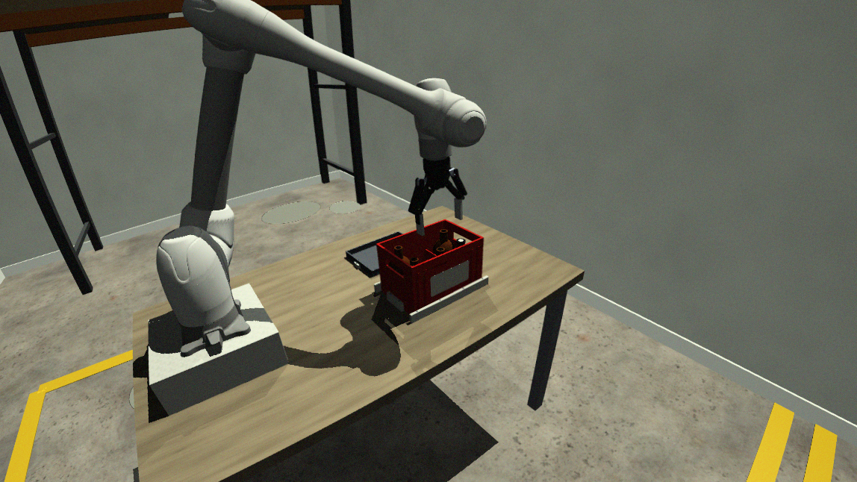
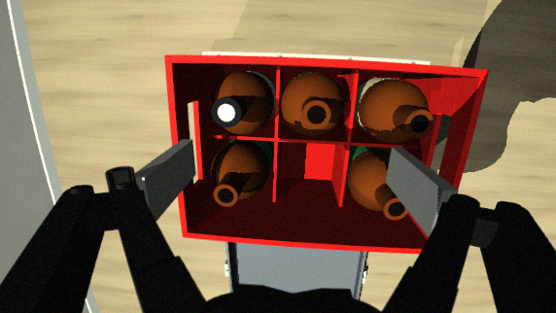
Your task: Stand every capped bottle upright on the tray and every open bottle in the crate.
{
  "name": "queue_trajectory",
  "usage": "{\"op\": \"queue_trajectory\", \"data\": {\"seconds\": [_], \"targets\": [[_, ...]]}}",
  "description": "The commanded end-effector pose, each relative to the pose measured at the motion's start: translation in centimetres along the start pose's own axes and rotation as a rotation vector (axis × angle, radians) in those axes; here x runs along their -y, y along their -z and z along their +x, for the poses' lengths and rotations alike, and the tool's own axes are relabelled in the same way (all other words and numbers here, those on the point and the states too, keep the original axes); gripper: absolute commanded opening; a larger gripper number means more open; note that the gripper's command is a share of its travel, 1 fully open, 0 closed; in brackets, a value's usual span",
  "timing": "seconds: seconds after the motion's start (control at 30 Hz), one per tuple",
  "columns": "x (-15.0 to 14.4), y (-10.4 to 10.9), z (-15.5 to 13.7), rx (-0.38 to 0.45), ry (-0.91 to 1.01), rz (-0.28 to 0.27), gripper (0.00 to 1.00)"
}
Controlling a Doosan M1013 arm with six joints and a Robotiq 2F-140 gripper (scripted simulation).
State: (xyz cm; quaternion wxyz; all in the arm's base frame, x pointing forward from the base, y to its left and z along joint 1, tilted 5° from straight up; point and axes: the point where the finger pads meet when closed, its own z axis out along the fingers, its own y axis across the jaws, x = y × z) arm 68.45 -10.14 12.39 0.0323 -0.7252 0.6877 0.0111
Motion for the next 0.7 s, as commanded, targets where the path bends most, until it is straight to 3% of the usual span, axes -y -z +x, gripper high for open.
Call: {"op": "queue_trajectory", "data": {"seconds": [0.0, 0.67], "targets": [[-0.9, 0.0, 0.0, 0.014, -0.006, -0.022, 1.0], [-2.4, 0.1, 0.0, 0.018, -0.009, -0.03, 1.0]]}}
